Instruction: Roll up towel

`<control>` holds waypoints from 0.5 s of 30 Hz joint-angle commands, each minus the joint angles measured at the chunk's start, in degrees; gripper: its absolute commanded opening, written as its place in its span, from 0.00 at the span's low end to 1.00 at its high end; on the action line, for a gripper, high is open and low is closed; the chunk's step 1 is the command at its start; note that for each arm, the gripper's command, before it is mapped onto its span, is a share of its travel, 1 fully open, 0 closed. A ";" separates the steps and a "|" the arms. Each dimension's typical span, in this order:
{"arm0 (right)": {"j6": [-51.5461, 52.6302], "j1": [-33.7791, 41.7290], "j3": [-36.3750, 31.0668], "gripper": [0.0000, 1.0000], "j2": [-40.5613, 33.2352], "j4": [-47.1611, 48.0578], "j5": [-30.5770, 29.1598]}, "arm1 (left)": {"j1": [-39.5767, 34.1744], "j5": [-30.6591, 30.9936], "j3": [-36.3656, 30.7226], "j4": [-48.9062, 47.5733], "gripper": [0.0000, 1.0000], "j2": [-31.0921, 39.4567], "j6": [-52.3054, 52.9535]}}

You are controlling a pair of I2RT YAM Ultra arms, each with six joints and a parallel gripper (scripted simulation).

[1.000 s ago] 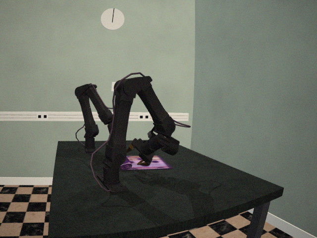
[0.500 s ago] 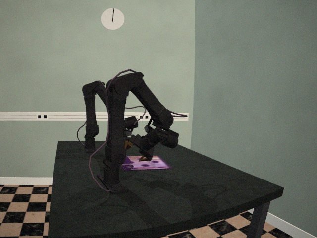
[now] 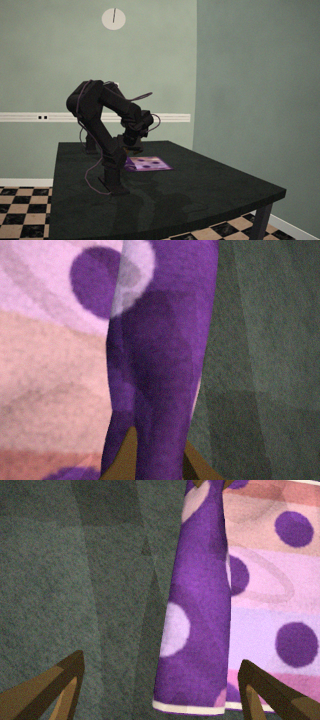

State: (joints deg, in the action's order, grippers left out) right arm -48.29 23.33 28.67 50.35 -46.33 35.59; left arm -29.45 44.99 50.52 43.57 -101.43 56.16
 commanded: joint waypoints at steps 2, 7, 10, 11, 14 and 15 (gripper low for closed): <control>10.87 9.57 -4.89 0.95 -10.78 9.24 -12.45 | 1.18 2.93 4.87 11.33 0.19 -5.17 3.46; 16.41 19.98 -7.53 0.96 -16.66 11.45 -23.82 | 1.61 3.73 7.66 15.74 0.19 -8.61 5.63; 19.53 27.07 -8.64 0.97 -18.78 12.38 -31.60 | 1.90 4.27 9.36 18.45 0.19 -10.74 6.76; 20.47 28.93 -8.81 0.97 -19.04 12.47 -33.71 | 1.96 4.39 9.80 19.16 0.19 -11.30 7.09; 22.59 32.30 -8.93 0.98 -18.76 12.53 -37.78 | 2.07 4.56 10.67 20.54 0.19 -12.39 7.81; 23.02 32.93 -8.94 0.98 -18.56 12.59 -38.57 | 2.08 4.56 10.77 20.71 0.19 -12.53 7.94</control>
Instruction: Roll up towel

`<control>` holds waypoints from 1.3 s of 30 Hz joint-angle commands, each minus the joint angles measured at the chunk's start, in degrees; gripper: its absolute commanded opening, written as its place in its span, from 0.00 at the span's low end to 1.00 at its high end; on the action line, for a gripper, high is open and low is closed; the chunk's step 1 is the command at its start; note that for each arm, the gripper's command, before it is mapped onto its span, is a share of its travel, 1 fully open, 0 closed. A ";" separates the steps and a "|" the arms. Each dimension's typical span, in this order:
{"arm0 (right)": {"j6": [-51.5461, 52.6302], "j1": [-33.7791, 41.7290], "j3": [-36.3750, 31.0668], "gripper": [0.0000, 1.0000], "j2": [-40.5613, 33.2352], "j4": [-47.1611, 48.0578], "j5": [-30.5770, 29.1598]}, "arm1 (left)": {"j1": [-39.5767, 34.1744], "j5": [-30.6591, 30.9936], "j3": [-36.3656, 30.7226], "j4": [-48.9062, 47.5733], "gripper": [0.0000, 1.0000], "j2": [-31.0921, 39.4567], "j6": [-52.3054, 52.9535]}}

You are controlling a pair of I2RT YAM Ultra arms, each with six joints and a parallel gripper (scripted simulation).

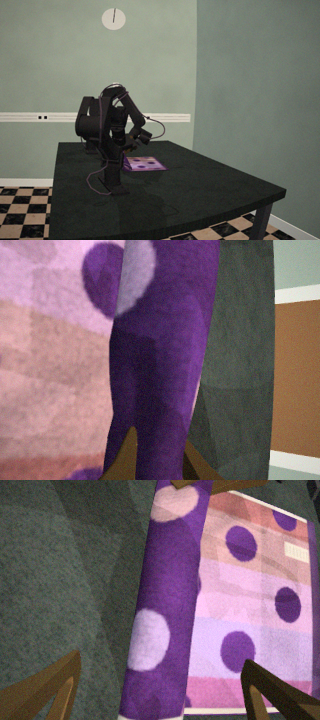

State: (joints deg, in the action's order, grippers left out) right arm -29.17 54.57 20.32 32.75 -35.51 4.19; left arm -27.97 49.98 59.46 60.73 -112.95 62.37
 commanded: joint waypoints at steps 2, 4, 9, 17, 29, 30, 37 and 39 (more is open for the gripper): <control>3.93 2.08 -0.63 0.98 -0.64 1.91 -7.79 | 0.59 -0.45 1.81 3.37 0.19 -1.34 1.88; 2.78 1.27 -0.71 0.98 -0.51 2.03 -7.07 | 0.59 -0.47 1.60 2.70 0.19 -1.90 1.95; 0.51 -0.67 -0.84 0.98 -0.53 2.18 -5.07 | 0.60 -0.49 1.27 1.61 0.19 -2.70 2.00; 0.69 -0.21 -4.15 0.98 -0.91 5.04 -5.17 | 0.60 -0.49 1.18 1.31 0.19 -2.93 1.99; 3.47 3.24 -13.13 0.98 0.36 15.22 -7.65 | 0.60 -0.49 1.18 1.31 0.19 -2.93 1.99; 3.61 3.42 -13.48 0.98 0.64 15.86 -7.82 | 0.60 -0.49 1.18 1.31 0.19 -2.93 1.99; 3.52 3.32 -13.29 0.85 4.72 19.80 -7.88 | 0.60 -0.49 1.18 1.31 0.19 -2.93 1.99; 3.51 3.31 -13.30 0.77 5.06 20.14 -7.88 | 0.60 -0.49 1.18 1.31 0.19 -2.93 1.99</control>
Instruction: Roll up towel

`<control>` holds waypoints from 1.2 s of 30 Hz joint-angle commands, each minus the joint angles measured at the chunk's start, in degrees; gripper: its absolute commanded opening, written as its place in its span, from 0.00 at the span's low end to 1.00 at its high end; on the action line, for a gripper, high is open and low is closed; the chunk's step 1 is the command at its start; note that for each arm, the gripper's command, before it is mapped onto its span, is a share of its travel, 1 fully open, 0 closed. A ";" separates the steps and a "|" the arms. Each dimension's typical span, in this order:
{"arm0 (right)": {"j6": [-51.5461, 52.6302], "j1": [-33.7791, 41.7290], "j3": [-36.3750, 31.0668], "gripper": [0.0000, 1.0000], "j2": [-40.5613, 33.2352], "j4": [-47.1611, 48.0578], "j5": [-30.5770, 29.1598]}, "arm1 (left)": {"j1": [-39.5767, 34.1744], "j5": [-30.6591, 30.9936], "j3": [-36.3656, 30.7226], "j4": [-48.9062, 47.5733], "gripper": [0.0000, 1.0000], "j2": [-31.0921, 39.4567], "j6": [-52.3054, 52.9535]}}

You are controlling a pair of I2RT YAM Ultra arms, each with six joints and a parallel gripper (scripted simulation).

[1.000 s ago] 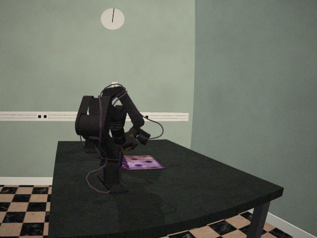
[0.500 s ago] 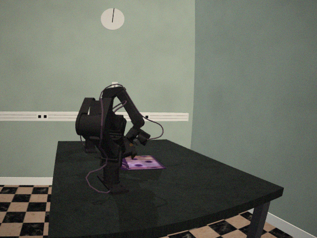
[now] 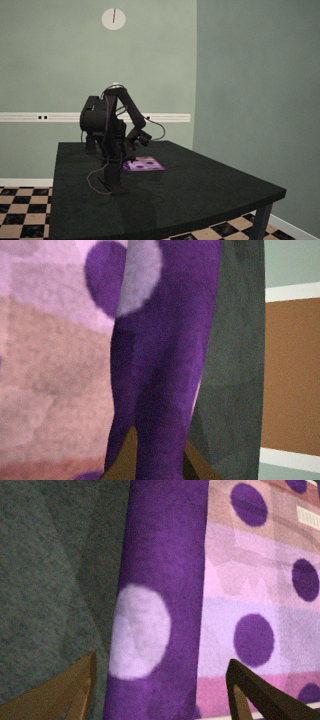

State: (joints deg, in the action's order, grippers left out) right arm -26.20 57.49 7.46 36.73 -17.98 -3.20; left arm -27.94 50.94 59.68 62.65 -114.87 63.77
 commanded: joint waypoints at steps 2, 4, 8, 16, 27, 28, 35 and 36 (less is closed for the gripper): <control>0.54 0.38 -0.45 0.77 1.09 2.62 -0.49 | 0.58 -1.45 0.97 -0.61 0.19 -1.01 0.60; 0.53 0.38 -0.47 0.68 1.30 2.84 -0.50 | 0.58 -1.45 0.97 -0.61 0.19 -1.01 0.60; 0.53 0.38 -0.46 0.51 1.32 2.86 -0.50 | 0.58 -1.45 0.97 -0.61 0.19 -1.01 0.60; 0.53 0.38 -0.46 0.23 1.33 2.87 -0.50 | 0.58 -1.45 0.97 -0.61 0.19 -1.00 0.60; 0.53 0.38 -0.46 0.20 1.33 2.87 -0.51 | 0.58 -1.45 1.00 -0.49 0.27 -0.92 0.59; 0.53 0.38 -0.46 0.20 1.33 2.87 -0.51 | 0.58 -1.45 1.05 -0.36 0.32 -0.83 0.59; 0.53 0.38 -0.46 0.20 1.33 2.87 -0.51 | 0.57 -1.45 1.48 0.99 0.59 0.11 0.57; 0.53 0.38 -0.46 0.20 1.33 2.87 -0.51 | 0.57 -1.45 1.48 0.99 0.59 0.11 0.57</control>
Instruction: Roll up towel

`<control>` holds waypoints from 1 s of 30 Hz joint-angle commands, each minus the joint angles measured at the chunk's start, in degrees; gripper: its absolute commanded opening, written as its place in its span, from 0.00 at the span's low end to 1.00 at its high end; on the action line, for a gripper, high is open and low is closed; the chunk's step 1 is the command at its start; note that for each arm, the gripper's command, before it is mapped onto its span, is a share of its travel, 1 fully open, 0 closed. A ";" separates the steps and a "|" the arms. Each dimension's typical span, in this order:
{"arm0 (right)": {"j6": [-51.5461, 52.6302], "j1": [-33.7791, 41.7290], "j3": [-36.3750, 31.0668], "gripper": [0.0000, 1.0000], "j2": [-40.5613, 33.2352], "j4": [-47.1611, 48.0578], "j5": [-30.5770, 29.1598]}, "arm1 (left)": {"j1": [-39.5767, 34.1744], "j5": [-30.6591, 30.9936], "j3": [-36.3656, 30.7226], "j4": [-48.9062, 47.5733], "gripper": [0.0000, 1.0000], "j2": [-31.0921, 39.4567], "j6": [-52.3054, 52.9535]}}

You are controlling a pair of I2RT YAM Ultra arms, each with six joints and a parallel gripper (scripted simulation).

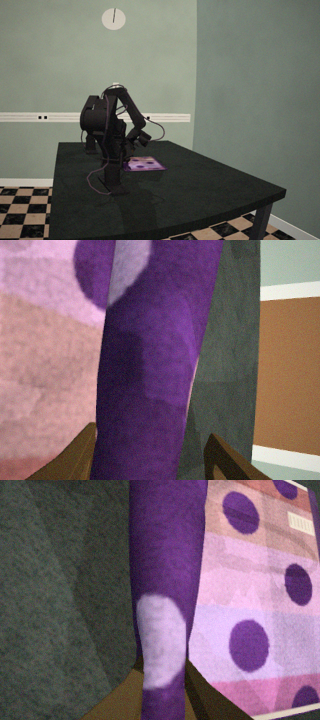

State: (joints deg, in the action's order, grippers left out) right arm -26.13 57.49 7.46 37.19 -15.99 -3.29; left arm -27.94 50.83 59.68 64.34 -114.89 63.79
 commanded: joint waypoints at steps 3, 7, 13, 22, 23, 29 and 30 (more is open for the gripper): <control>0.46 0.38 -0.46 0.20 0.87 0.88 -0.42 | 0.58 -1.34 1.70 -0.01 0.72 0.60 0.52; 0.45 0.31 -0.44 0.20 0.89 0.86 -0.32 | 0.70 -1.36 2.00 0.60 0.85 0.80 0.61; 0.19 -2.75 0.57 0.20 1.97 0.01 3.59 | 3.86 -2.96 5.15 6.52 0.85 0.86 4.37; -0.81 -10.60 3.26 0.20 5.89 -1.86 13.56 | 9.00 -5.57 12.00 16.46 0.85 -0.37 10.61; -0.96 -11.89 3.76 0.20 6.69 -2.21 15.21 | 9.49 -5.84 12.78 17.47 0.85 -0.57 11.20; -2.71 -20.23 7.34 0.20 13.20 -4.80 25.96 | 9.94 -6.45 13.32 18.00 0.86 0.07 12.02; -3.14 -21.64 8.02 0.20 14.55 -5.33 27.80 | 9.73 -6.51 12.50 16.89 0.87 1.09 11.67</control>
State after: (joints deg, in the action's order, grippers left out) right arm -27.88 38.63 12.86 48.53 -17.52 17.72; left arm -18.20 44.71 71.81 80.77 -115.46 74.35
